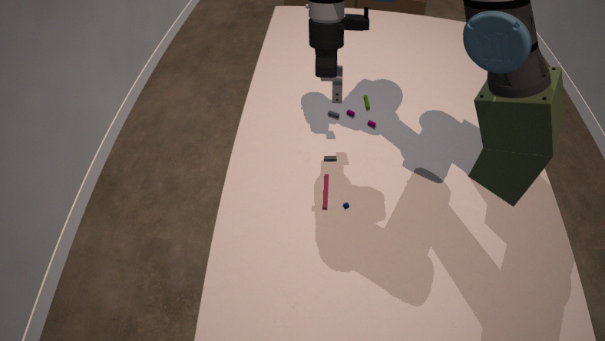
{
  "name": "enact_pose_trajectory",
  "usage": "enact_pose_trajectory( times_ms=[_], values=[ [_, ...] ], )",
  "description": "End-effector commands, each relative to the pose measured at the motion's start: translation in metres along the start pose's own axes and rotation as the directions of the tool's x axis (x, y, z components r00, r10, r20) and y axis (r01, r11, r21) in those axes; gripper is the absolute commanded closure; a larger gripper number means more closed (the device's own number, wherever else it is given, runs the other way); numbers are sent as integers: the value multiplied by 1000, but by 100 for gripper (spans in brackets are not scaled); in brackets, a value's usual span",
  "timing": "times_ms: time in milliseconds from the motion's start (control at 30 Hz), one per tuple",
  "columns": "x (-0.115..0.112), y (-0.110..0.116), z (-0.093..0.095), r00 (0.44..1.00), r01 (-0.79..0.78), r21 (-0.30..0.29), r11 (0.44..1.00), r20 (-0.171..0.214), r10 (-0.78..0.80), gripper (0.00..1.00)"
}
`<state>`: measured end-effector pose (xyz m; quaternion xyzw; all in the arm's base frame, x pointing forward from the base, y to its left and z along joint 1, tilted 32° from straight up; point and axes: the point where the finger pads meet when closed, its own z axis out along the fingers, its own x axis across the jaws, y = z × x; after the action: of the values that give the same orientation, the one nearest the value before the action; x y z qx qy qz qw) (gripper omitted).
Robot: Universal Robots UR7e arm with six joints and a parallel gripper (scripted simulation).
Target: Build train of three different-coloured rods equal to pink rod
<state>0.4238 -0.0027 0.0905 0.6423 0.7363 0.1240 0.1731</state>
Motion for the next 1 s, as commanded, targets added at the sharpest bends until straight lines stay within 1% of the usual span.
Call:
enact_pose_trajectory(
  times_ms=[0,33,233,467,533,600,733,967],
  values=[
    [-14,-5,7,990,-138,-11,990,16,138,0],
    [-19,-8,9,982,-186,-15,982,22,186,0],
    [-37,-16,17,934,-354,-34,934,38,356,0],
    [-59,-27,25,835,-545,-65,836,51,548,0],
    [-59,-27,25,835,-545,-65,836,51,548,0],
    [-70,-33,29,769,-632,-83,770,54,637,0],
    [-81,-39,32,691,-714,-103,693,54,720,0],
    [-101,-51,37,521,-841,-143,521,46,853,0]
  ],
)
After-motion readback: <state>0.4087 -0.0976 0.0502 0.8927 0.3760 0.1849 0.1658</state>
